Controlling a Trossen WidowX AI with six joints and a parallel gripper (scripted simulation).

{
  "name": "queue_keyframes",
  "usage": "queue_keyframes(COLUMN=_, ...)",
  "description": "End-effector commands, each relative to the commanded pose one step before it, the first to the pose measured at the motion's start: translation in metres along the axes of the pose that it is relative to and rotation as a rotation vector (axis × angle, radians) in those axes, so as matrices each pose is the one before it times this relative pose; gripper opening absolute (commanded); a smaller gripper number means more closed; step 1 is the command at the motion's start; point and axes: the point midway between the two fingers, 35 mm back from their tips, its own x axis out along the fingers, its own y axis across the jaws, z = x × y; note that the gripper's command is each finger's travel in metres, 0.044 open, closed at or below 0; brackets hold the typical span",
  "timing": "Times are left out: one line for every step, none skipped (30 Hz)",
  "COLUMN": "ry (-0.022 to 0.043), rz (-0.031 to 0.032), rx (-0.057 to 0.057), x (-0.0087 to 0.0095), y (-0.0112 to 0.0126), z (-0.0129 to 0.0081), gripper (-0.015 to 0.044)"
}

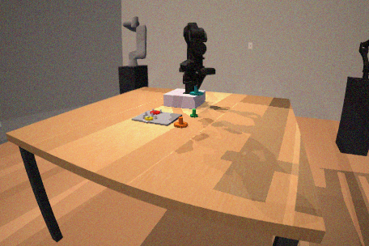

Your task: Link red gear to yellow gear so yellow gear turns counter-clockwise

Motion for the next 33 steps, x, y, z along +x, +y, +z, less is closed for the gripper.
queue_keyframes(ry=0.00413, rz=-0.00117, rx=0.0075, x=0.00439, y=-0.00599, z=0.00643, gripper=0.0)
queue_keyframes(ry=-0.00018, rz=-0.00019, rx=-0.0002, x=0.00078, y=-0.00137, z=0.00192, gripper=0.0)
queue_keyframes(ry=-0.00019, rz=-0.0002, rx=-0.0003, x=0.00082, y=-0.00146, z=0.00201, gripper=0.0)
queue_keyframes(ry=-0.00019, rz=-0.0002, rx=-0.0003, x=0.00082, y=-0.00148, z=0.00199, gripper=0.0)
queue_keyframes(ry=-0.00018, rz=-0.0002, rx=-0.0003, x=0.00082, y=-0.00149, z=0.00198, gripper=0.0)
queue_keyframes(ry=-0.00018, rz=-0.0002, rx=-0.0003, x=0.00082, y=-0.00151, z=0.00197, gripper=0.0)
queue_keyframes(ry=-0.00018, rz=-0.0002, rx=-0.0003, x=0.00082, y=-0.00153, z=0.00196, gripper=0.0)
queue_keyframes(ry=-0.00018, rz=-0.0002, rx=-0.0003, x=0.00082, y=-0.00155, z=0.00195, gripper=0.0)
queue_keyframes(ry=-0.00018, rz=-0.00021, rx=-0.0003, x=0.00082, y=-0.00156, z=0.00193, gripper=0.0)
queue_keyframes(ry=-0.00017, rz=-0.00021, rx=-0.0003, x=0.00082, y=-0.00158, z=0.00192, gripper=0.0)
queue_keyframes(ry=-0.00017, rz=-0.00021, rx=-0.0003, x=0.00082, y=-0.0016, z=0.00191, gripper=0.0)
queue_keyframes(ry=-0.00017, rz=-0.00021, rx=-0.0003, x=0.00082, y=-0.00162, z=0.00189, gripper=0.0)
queue_keyframes(ry=-0.00017, rz=-0.00021, rx=-0.0003, x=0.00082, y=-0.00163, z=0.00188, gripper=0.0)
queue_keyframes(ry=-0.00017, rz=-0.00021, rx=-0.0003, x=0.00082, y=-0.00165, z=0.00187, gripper=0.0)
queue_keyframes(ry=-0.00016, rz=-0.00021, rx=-0.0003, x=0.00082, y=-0.00167, z=0.00185, gripper=0.0)
queue_keyframes(ry=-0.00016, rz=-0.00021, rx=-0.0003, x=0.00082, y=-0.00168, z=0.00184, gripper=0.0)
queue_keyframes(ry=-0.00016, rz=-0.00022, rx=-0.0003, x=0.00082, y=-0.0017, z=0.00183, gripper=0.0)
queue_keyframes(ry=0.00008, rz=-0.00132, rx=0.0045, x=0.00067, y=-0.00195, z=0.00171, gripper=0.0)
queue_keyframes(ry=0.00009, rz=-0.00131, rx=0.0045, x=0.00067, y=-0.00196, z=0.0017, gripper=0.0)
queue_keyframes(ry=0.0001, rz=-0.00131, rx=0.0045, x=0.00067, y=-0.00196, z=0.0017, gripper=0.0)
queue_keyframes(ry=0.00012, rz=-0.00131, rx=0.0045, x=0.00067, y=-0.00197, z=0.00169, gripper=0.0)
queue_keyframes(ry=0.00013, rz=-0.00129, rx=0.0044, x=0.00067, y=-0.00196, z=0.00166, gripper=0.0)
queue_keyframes(ry=0.00012, rz=-0.00113, rx=0.0039, x=0.00058, y=-0.00171, z=0.00144, gripper=0.0)
queue_keyframes(ry=0.0001, rz=-0.00091, rx=0.0031, x=0.00047, y=-0.00138, z=0.00116, gripper=0.0)
queue_keyframes(ry=0.00003, rz=-0.00047, rx=0.0014, x=0.00043, y=-0.00108, z=0.00098, gripper=0.0)
queue_keyframes(ry=-0.00007, rz=-0.00006, rx=-0.0004, x=0.00052, y=-0.00107, z=0.00109, gripper=0.0)
queue_keyframes(ry=-0.00011, rz=-0.00009, rx=-0.0007, x=0.00079, y=-0.00163, z=0.00164, gripper=0.0)
queue_keyframes(ry=-0.00012, rz=-0.0001, rx=-0.0007, x=0.00085, y=-0.00177, z=0.00175, gripper=0.0)
queue_keyframes(ry=-0.00012, rz=-0.0001, rx=-0.0007, x=0.00085, y=-0.00179, z=0.00174, gripper=0.0)
queue_keyframes(ry=-0.00012, rz=-0.0001, rx=-0.0007, x=0.00085, y=-0.00181, z=0.00172, gripper=0.0)
queue_keyframes(ry=-0.00012, rz=-0.0001, rx=-0.0007, x=0.00085, y=-0.00182, z=0.0017, gripper=0.0)
queue_keyframes(ry=-0.00012, rz=-0.00011, rx=-0.0007, x=0.00085, y=-0.00184, z=0.00169, gripper=0.0)
queue_keyframes(ry=-0.00012, rz=-0.00011, rx=-0.0007, x=0.00085, y=-0.00185, z=0.00167, gripper=0.0)
